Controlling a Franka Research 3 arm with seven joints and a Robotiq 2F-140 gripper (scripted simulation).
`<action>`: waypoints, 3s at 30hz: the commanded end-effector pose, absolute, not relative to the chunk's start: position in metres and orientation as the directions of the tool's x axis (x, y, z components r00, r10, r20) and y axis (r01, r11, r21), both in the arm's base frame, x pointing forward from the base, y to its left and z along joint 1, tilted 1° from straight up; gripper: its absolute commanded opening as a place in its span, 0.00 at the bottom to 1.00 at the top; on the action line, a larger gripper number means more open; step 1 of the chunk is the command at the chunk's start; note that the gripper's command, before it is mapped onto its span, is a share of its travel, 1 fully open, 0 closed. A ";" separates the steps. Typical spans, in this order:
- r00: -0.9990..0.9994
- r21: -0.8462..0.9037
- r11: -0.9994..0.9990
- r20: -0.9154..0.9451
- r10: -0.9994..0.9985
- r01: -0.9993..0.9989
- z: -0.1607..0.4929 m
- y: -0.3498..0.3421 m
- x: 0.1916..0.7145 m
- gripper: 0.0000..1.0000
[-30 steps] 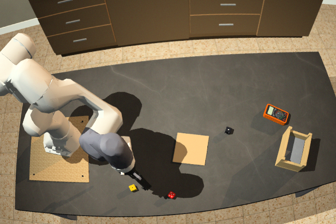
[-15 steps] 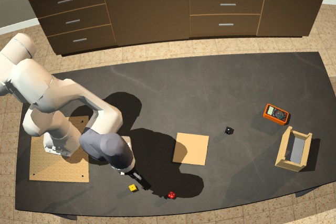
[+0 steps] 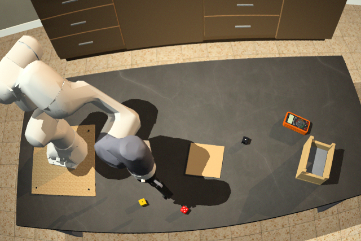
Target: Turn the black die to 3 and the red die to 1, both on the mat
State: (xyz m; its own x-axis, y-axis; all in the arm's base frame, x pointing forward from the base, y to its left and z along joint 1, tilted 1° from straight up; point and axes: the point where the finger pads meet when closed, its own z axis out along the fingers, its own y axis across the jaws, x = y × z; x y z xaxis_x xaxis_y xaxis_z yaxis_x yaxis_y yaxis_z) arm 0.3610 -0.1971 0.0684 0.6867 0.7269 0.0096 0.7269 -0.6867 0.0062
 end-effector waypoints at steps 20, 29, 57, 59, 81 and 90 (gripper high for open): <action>0.712 0.002 -0.712 0.010 0.702 0.702 0.069 -0.117 0.514 1.00; 0.712 0.002 -0.712 0.010 0.702 0.702 0.070 -0.086 0.575 1.00; 0.712 0.002 -0.712 0.010 0.702 0.702 0.072 -0.009 0.725 1.00; 0.712 0.002 -0.712 0.010 0.702 0.702 0.072 -0.005 0.732 1.00; 0.712 0.002 -0.712 0.010 0.702 0.702 0.072 0.011 0.764 1.00; 0.712 0.002 -0.712 0.010 0.702 0.702 0.072 0.012 0.766 1.00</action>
